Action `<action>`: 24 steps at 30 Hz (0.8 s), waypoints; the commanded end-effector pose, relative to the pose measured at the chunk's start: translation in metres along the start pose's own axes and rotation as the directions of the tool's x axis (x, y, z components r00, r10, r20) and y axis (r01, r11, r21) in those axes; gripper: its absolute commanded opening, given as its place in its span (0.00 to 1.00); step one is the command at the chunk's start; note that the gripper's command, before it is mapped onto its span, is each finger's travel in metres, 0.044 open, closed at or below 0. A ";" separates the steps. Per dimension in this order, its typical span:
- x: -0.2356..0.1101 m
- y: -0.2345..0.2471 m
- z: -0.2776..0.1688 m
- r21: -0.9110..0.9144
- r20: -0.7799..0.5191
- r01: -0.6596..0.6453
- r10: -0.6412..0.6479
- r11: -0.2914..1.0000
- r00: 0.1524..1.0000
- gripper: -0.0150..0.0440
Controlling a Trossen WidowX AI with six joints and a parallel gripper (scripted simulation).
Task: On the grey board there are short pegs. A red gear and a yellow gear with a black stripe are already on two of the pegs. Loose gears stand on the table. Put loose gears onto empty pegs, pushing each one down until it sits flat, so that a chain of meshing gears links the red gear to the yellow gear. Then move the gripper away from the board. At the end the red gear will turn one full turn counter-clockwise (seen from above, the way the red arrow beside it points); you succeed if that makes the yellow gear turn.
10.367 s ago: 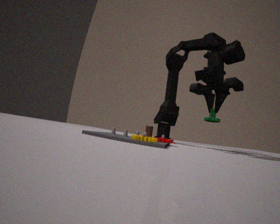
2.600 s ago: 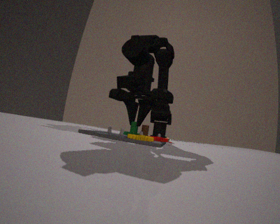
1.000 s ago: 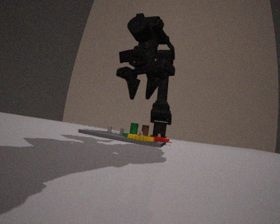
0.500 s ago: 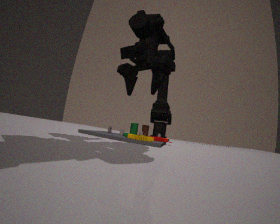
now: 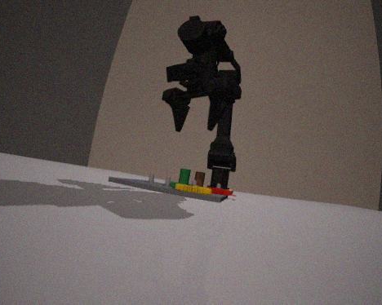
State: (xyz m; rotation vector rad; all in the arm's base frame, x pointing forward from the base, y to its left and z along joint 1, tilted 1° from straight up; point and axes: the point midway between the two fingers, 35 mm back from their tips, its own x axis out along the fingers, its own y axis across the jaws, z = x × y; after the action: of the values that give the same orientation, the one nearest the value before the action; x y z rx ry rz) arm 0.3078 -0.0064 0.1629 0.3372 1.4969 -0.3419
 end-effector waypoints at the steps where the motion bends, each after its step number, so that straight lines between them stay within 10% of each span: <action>1: 0.000 0.000 0.000 0.005 -0.001 0.000 0.000 1.000 1.000 1.00; 17: -0.001 0.002 -0.001 0.005 -0.001 0.000 0.000 1.000 1.000 1.00; 24: -0.013 0.081 -0.049 0.005 -0.007 -0.007 0.007 1.000 1.000 1.00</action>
State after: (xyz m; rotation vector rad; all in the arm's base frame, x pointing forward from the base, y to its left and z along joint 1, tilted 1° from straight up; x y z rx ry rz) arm 0.3043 0.0516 0.1692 0.3539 1.5013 -0.3457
